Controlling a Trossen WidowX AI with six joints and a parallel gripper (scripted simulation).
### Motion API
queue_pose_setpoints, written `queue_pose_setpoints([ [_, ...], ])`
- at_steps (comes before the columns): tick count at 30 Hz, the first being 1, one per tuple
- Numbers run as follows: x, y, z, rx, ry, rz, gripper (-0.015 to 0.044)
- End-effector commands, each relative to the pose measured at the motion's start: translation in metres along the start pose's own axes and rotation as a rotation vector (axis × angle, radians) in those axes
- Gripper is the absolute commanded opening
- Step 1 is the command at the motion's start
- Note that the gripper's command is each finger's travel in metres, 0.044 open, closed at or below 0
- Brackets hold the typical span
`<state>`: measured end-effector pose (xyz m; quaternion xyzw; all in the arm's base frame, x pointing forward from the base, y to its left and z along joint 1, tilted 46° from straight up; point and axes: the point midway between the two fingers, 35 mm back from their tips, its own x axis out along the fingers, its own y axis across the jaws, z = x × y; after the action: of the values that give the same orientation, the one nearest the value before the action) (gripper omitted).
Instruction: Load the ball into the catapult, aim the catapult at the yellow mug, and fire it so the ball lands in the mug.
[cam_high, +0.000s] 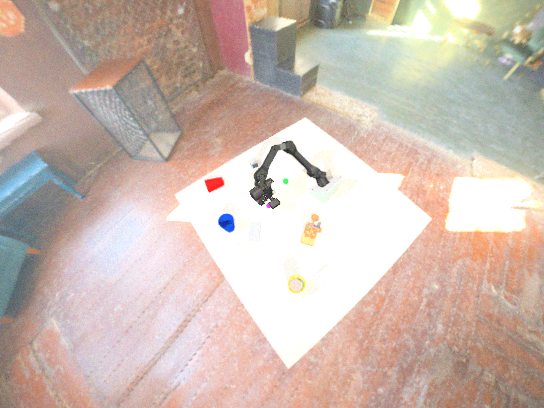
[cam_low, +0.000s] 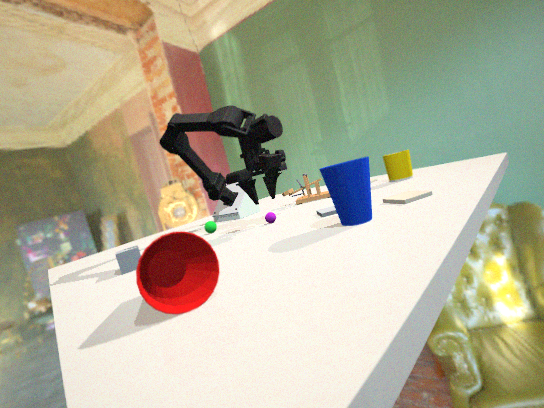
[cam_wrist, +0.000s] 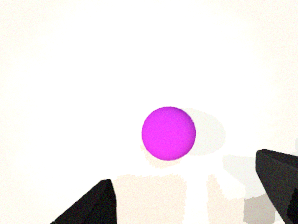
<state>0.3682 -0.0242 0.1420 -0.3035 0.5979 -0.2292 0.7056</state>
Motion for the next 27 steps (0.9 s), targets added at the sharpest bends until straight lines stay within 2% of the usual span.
queue_pose_setpoints([
  [1, 0.001, 0.0, -0.001, -0.008, -0.001, -0.006, 0.03],
  [27, 0.043, 0.001, 0.001, -0.007, -0.001, -0.007, 0.03],
])
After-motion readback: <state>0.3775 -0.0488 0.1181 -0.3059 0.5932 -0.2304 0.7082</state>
